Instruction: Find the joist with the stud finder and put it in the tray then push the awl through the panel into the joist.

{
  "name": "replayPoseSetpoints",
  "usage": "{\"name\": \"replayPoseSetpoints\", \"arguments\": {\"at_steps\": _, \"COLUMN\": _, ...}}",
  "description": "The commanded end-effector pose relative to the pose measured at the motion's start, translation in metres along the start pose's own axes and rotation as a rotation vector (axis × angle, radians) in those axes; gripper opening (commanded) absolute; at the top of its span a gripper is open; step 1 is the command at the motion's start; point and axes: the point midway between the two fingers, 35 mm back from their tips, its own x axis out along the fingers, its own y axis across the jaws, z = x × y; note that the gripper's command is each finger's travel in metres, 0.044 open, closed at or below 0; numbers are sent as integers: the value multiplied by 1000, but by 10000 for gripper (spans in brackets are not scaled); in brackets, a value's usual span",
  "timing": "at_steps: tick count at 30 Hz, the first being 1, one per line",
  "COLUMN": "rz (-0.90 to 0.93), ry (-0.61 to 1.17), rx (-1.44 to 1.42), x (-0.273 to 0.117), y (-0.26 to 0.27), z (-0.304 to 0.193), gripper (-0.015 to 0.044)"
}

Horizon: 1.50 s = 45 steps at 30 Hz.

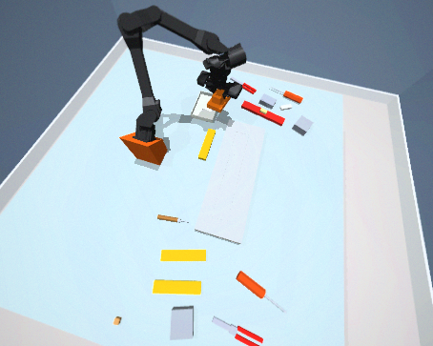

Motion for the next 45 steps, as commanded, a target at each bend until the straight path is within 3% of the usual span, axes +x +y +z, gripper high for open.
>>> {"name": "replayPoseSetpoints", "arguments": {"at_steps": 1, "rz": 31, "ry": -33, "rx": -69, "x": -2, "y": 29, "z": 6, "gripper": 0}}
{"name": "replayPoseSetpoints", "arguments": {"at_steps": 10, "rz": 91, "ry": -86, "rx": -191, "x": -6, "y": 76, "z": 12, "gripper": 0}}
{"name": "replayPoseSetpoints", "arguments": {"at_steps": 45, "rz": 93, "ry": -82, "rx": -195, "x": 45, "y": 75, "z": 3, "gripper": 0}}
